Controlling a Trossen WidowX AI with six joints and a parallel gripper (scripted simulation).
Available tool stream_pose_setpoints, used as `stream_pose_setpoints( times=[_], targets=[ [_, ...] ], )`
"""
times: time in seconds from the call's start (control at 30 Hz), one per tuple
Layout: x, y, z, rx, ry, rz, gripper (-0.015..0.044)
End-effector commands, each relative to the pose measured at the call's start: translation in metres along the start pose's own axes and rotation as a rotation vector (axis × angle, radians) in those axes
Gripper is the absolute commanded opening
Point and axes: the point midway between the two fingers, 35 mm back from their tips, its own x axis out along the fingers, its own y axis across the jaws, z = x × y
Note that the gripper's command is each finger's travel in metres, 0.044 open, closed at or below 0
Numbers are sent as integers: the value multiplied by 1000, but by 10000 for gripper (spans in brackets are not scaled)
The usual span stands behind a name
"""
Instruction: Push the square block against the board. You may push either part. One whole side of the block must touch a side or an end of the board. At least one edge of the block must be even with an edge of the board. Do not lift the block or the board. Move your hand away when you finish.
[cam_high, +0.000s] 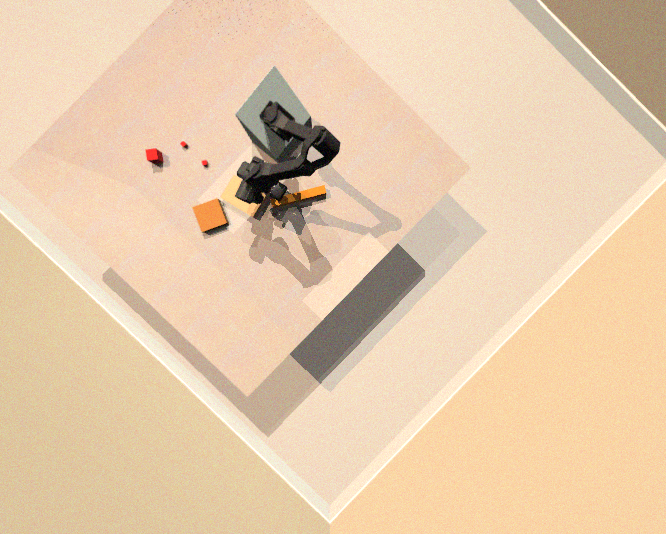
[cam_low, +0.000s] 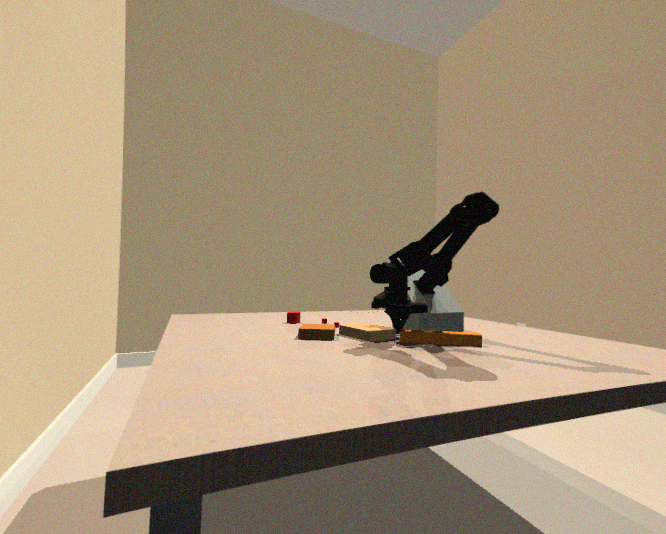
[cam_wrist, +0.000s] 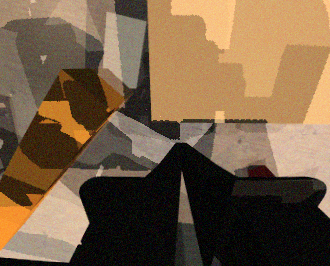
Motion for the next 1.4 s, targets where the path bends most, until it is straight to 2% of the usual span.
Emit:
stream_pose_setpoints(
  times=[0.0, 1.37],
  targets=[
    [3, -1, 1, 4, -3, -4, 0],
    [3, 0, 40, 2, -5, -4, 0]
  ],
)
